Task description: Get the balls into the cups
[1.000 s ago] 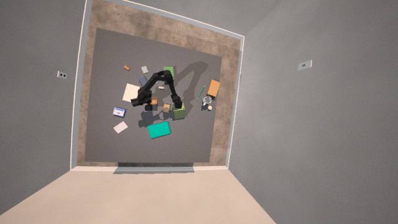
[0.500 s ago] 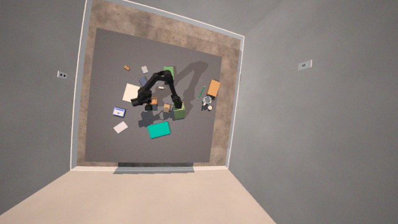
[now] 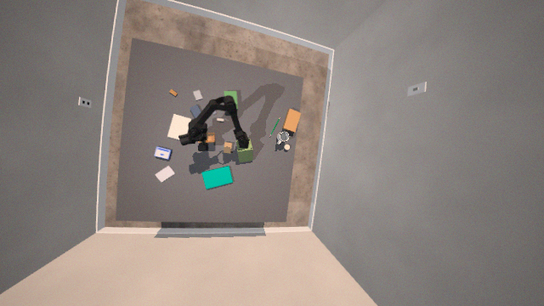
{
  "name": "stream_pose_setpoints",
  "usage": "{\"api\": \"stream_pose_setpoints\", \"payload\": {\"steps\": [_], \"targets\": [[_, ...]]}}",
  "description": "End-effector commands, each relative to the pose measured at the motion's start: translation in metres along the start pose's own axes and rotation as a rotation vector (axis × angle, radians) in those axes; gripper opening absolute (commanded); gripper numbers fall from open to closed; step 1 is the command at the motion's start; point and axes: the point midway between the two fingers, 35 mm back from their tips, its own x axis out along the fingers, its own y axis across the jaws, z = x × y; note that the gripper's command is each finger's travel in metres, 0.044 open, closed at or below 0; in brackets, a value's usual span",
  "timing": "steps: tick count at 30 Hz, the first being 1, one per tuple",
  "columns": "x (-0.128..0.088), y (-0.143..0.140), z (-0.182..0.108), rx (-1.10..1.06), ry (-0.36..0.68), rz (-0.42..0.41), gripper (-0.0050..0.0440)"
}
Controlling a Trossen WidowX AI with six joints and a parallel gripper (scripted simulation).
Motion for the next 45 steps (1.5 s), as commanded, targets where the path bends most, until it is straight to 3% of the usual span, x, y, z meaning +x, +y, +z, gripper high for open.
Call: {"api": "stream_pose_setpoints", "payload": {"steps": [1, 45], "targets": [[-0.0002, 0.0006, 0.0, -0.001, -0.001, -0.008, 0.0], [-0.0002, 0.001, 0.0, -0.001, -0.001, -0.022, 0.0]]}}
